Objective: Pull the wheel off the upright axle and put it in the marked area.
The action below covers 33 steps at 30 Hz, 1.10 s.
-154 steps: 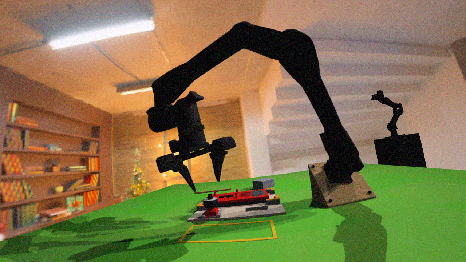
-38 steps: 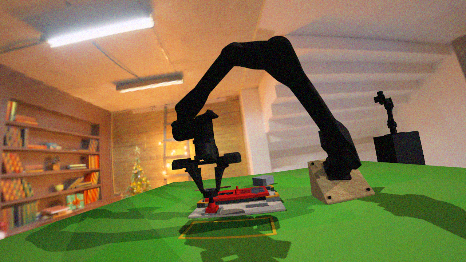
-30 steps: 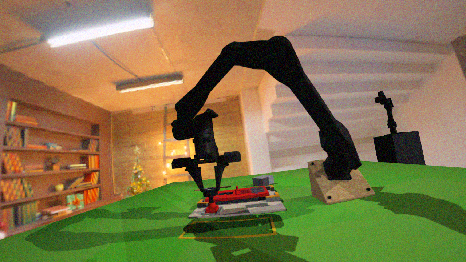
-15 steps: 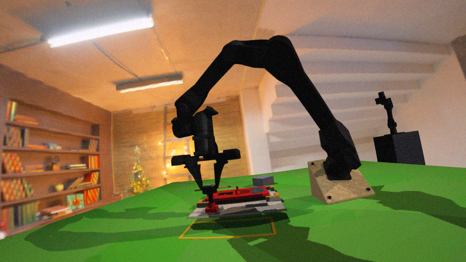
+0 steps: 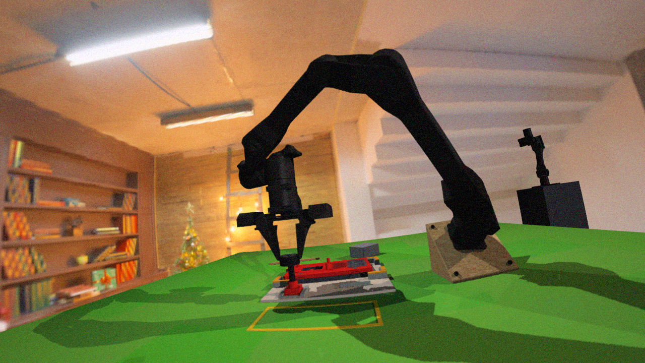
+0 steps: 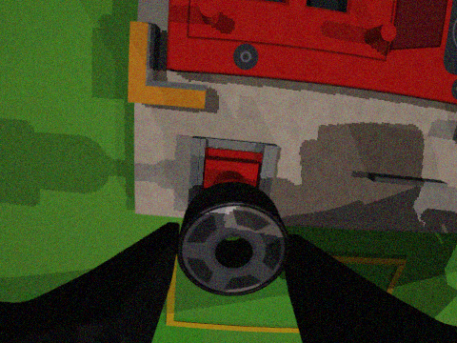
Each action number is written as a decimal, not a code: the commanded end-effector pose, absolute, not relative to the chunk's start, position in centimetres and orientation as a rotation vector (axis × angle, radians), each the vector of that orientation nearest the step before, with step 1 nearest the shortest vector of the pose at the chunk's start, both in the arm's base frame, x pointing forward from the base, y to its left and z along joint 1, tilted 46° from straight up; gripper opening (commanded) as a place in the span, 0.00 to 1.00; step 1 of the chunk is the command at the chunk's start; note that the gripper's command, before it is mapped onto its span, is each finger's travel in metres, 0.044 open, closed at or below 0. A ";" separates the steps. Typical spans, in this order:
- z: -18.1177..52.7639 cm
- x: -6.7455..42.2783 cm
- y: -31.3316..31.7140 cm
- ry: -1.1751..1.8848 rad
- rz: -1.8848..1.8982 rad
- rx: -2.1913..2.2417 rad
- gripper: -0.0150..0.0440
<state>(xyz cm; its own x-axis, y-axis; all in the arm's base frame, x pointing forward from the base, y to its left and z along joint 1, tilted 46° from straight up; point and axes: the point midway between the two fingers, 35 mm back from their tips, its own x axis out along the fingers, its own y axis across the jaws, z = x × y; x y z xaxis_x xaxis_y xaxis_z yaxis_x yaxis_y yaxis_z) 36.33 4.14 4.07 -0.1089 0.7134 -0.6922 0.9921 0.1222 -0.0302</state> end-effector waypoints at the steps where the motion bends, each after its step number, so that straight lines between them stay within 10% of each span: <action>1: 4.1 36.3 4.0 1.882 -0.697 1.637 0.25; 33: 11.8 32.3 6.0 1.883 -0.701 1.639 0.25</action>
